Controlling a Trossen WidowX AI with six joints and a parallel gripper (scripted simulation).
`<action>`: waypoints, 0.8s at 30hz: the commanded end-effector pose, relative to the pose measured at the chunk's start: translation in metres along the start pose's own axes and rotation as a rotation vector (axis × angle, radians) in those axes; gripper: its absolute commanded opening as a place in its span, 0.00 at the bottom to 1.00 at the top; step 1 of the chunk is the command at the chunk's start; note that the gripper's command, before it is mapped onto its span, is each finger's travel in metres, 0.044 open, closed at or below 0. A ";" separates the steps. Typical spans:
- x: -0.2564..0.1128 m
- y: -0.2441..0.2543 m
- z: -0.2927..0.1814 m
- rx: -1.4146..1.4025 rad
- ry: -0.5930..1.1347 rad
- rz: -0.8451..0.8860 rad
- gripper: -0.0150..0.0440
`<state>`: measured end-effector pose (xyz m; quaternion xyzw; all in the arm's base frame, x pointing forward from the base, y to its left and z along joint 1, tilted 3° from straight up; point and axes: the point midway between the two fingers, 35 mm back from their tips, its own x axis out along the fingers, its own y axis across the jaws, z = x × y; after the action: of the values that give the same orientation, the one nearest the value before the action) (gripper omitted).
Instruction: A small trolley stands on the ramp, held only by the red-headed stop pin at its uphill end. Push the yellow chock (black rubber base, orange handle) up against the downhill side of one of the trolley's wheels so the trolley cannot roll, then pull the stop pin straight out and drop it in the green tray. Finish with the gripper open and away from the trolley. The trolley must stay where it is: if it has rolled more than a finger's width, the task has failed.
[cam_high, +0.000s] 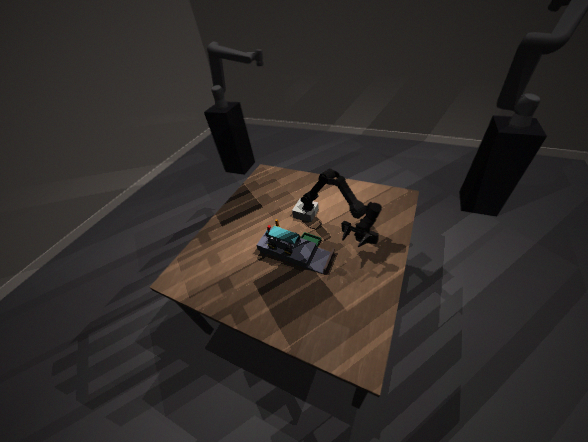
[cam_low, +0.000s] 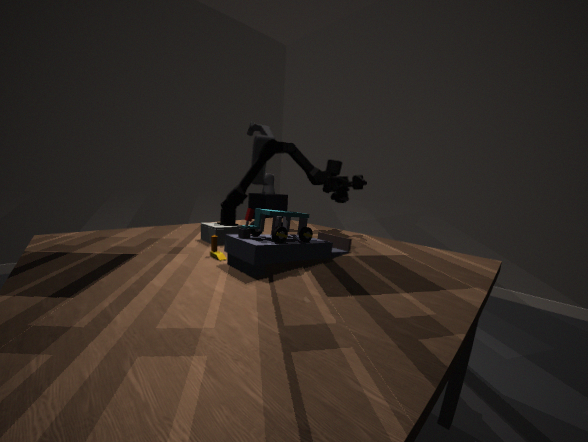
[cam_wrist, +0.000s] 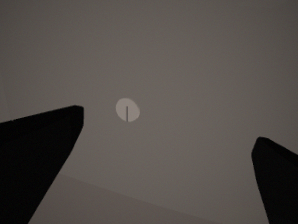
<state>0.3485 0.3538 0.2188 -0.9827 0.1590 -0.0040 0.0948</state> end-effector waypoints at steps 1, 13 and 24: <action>0.001 0.001 0.000 0.001 -0.001 0.000 0.89; 0.101 0.067 -0.010 -0.054 -0.089 0.074 0.58; 0.177 0.163 -0.007 -0.092 -0.239 0.199 0.58</action>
<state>0.4599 0.1765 0.1988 -0.9653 0.2302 0.1045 0.0650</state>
